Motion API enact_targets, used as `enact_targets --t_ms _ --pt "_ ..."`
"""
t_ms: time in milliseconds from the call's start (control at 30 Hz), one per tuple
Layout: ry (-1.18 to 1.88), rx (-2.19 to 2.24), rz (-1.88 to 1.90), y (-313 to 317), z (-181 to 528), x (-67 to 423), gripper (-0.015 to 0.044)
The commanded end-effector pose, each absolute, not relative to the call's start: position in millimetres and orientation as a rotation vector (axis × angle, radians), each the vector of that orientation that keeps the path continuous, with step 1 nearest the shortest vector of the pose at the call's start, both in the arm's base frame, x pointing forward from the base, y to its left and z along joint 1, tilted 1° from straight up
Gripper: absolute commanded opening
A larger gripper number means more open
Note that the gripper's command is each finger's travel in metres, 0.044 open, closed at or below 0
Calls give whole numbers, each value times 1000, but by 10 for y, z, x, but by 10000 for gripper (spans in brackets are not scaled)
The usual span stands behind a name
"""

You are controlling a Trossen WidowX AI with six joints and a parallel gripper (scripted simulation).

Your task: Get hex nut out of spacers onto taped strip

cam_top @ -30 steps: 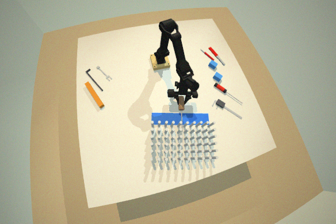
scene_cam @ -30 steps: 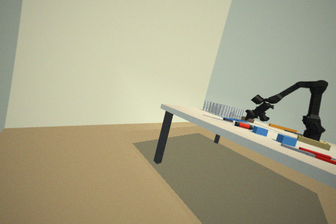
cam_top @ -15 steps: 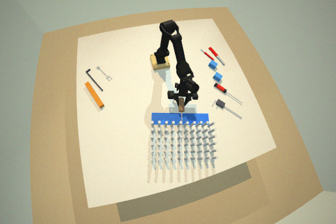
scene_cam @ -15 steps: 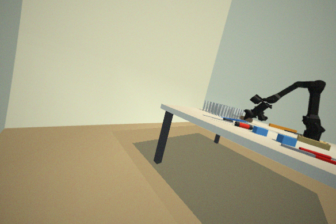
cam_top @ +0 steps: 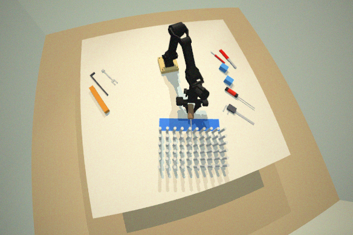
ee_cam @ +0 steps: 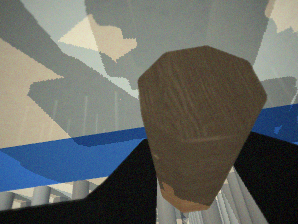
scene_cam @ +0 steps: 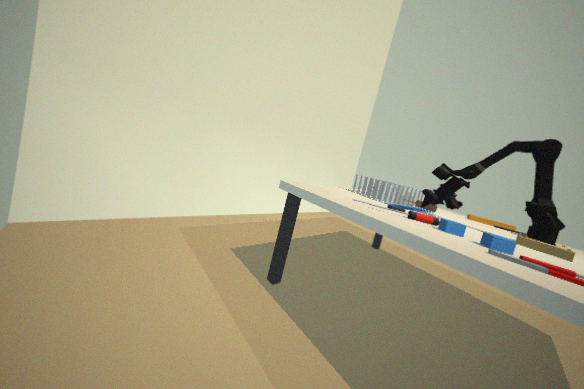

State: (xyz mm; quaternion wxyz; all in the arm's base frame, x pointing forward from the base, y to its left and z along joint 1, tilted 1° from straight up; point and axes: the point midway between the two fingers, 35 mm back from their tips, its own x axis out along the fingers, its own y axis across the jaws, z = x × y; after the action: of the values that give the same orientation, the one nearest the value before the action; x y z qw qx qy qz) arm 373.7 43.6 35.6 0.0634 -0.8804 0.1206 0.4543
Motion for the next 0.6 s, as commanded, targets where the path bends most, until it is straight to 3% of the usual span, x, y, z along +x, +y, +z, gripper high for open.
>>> enact_targets --t_ms 0,567 --pt "357 -2665 1359 439 381 3805 0" --pt "356 -2666 1357 403 381 3921 0"
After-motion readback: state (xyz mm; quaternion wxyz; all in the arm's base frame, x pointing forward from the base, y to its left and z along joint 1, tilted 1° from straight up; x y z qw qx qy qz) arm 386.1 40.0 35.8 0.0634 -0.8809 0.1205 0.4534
